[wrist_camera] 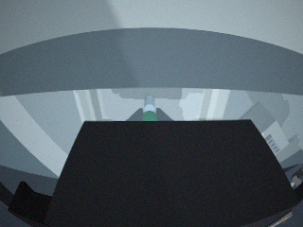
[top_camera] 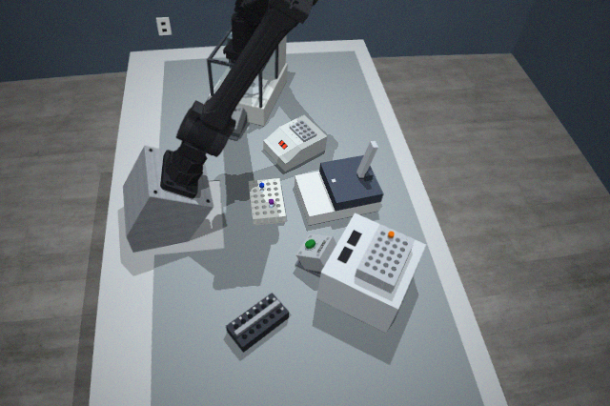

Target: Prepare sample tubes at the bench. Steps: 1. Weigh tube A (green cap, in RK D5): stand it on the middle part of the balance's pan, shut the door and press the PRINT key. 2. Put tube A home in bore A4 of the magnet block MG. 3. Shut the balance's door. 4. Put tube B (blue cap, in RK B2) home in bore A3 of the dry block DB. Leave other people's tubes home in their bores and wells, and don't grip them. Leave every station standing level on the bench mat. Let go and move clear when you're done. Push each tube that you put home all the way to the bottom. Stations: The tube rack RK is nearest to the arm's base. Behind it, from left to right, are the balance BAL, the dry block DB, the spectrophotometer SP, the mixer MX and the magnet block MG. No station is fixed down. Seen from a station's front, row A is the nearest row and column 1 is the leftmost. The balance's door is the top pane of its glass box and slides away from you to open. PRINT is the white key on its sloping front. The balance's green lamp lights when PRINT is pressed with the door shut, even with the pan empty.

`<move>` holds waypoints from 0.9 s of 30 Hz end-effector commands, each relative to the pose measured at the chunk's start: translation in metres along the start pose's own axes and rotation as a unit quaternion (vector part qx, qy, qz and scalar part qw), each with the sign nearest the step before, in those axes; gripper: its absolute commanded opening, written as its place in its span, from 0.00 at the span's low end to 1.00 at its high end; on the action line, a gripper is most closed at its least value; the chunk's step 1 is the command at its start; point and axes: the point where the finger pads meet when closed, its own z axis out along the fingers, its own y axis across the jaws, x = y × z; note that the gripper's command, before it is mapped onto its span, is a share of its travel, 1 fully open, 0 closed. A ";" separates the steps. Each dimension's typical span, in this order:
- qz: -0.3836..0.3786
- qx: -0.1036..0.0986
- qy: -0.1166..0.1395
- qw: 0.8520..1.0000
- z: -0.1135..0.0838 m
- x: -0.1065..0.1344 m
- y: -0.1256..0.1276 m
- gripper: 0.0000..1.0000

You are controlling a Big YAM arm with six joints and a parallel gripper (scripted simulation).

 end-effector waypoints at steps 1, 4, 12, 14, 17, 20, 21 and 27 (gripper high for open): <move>0.004 -0.004 -0.012 1.000 -0.007 -0.012 0.000 0.09; 0.001 -0.005 -0.013 1.000 -0.008 -0.017 0.000 0.09; 0.010 -0.010 -0.029 0.999 -0.027 -0.023 0.002 0.09; 0.010 -0.010 -0.030 0.999 -0.027 -0.024 0.002 0.09; 0.009 -0.010 -0.028 1.000 -0.025 -0.023 0.003 0.09; 0.010 -0.009 -0.027 1.000 -0.029 -0.022 0.001 0.09; 0.010 -0.009 -0.027 1.000 -0.031 -0.022 0.001 0.09; 0.010 -0.009 -0.027 1.000 -0.041 -0.022 0.001 0.09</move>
